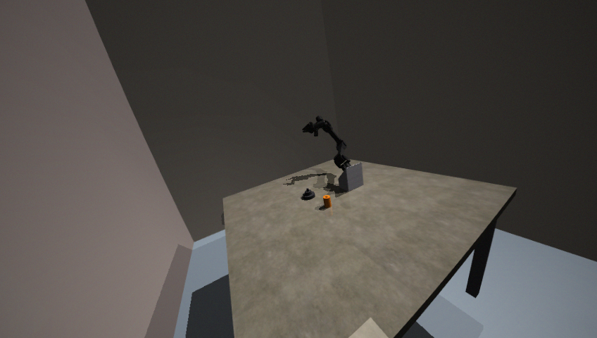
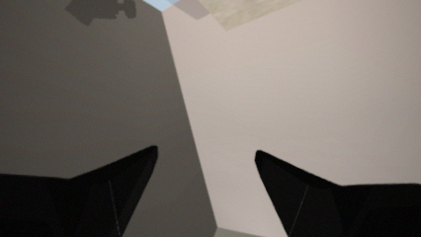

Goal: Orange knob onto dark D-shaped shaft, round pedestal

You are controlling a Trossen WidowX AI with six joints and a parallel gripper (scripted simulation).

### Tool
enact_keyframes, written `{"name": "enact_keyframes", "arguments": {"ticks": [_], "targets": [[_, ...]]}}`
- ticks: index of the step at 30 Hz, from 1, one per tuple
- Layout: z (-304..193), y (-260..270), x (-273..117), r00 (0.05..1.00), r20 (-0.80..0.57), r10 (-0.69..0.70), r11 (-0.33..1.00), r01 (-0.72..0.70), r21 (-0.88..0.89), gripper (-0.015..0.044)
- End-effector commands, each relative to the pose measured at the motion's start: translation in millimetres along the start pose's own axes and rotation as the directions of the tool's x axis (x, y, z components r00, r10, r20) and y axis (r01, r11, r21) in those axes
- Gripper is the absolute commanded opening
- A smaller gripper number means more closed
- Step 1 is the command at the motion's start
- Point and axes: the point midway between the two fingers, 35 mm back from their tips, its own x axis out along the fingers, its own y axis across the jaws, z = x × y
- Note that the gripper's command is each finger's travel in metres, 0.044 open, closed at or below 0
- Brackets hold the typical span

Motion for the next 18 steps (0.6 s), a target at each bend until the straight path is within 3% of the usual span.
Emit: {"name": "enact_keyframes", "arguments": {"ticks": [1,8,18], "targets": [[0,0,0,1.0,0.0,0.0,1.0,0.0,0.0,0.0426],[-9,-45,29,0.996,0.051,-0.073,0.974,0.082,-0.213,0.044],[-13,-169,95,0.951,0.192,-0.243,0.76,0.309,-0.572,0.044]]}}
